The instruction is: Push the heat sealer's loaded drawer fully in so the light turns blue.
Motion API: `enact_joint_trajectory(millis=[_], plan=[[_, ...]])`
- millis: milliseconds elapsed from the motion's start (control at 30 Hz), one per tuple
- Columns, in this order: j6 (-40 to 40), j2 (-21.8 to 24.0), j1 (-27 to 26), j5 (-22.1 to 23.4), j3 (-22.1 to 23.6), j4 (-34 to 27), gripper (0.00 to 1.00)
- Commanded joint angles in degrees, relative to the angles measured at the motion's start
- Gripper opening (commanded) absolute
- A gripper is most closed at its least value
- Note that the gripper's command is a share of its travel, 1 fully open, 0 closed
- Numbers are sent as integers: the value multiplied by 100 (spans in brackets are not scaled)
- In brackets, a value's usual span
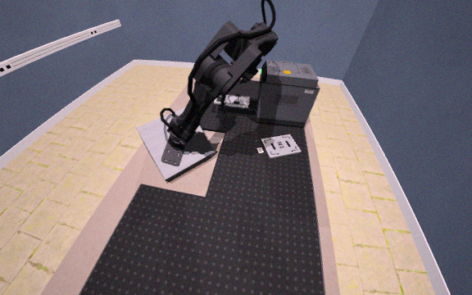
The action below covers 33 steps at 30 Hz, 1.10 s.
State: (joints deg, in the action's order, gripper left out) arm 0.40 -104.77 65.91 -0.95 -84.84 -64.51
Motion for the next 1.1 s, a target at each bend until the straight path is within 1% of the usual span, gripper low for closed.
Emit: enact_joint_trajectory(millis=[0, 67, 100, 133, 167, 233, 267, 333, 367, 400, 433, 467, 500, 1067], plan=[[-193, -115, 298, 120, -260, -292, 45], [-5, 134, 414, 119, -172, -267, 45], [59, 150, 472, 111, 31, -259, 45], [103, 165, 516, 106, 123, -253, 45], [-81, 127, 574, 121, -163, -352, 45], [-81, 127, 574, 121, -163, -352, 45], [-177, -129, 636, 129, -236, -466, 45], [-353, -210, 743, 147, -329, -643, 45], [-298, -187, 802, 147, -291, -641, 45], [-247, 37, 857, 151, -240, -627, 45], [-121, 69, 916, 154, -197, -616, 45], [-48, 87, 973, 150, -10, -609, 45], [-19, 94, 1002, 147, 84, -610, 45], [-30, 96, 1018, 149, 79, -558, 45]])
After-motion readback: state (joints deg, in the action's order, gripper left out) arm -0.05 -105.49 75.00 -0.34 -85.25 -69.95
